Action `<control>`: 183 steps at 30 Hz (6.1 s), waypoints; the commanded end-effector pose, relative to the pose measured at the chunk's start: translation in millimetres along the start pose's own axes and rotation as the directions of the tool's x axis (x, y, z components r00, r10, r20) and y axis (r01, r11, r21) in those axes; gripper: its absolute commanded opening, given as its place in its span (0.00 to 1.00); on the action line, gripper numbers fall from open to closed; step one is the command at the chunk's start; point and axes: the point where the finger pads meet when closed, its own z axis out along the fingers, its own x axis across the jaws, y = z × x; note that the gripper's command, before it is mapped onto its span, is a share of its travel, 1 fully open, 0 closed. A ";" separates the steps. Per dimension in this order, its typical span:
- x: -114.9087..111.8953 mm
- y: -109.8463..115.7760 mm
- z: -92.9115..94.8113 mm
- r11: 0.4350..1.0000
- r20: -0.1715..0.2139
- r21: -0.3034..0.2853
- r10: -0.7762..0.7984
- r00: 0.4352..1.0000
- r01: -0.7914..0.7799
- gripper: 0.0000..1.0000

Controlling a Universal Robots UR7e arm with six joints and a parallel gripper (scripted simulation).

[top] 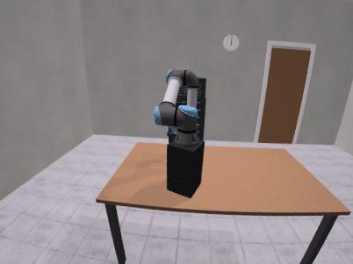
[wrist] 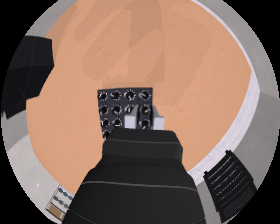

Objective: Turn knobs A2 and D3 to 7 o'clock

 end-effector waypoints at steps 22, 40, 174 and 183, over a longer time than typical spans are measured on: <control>0.5 0.3 5.0 1.000 -0.001 -0.001 0.000 1.000 0.000 0.46; 0.5 0.3 5.0 1.000 -0.001 -0.001 0.000 1.000 0.000 0.46; 0.5 0.3 5.0 0.257 0.000 -0.001 -0.966 0.257 0.966 0.30; 0.5 0.3 5.0 0.140 0.001 -0.001 -0.990 0.140 0.990 0.30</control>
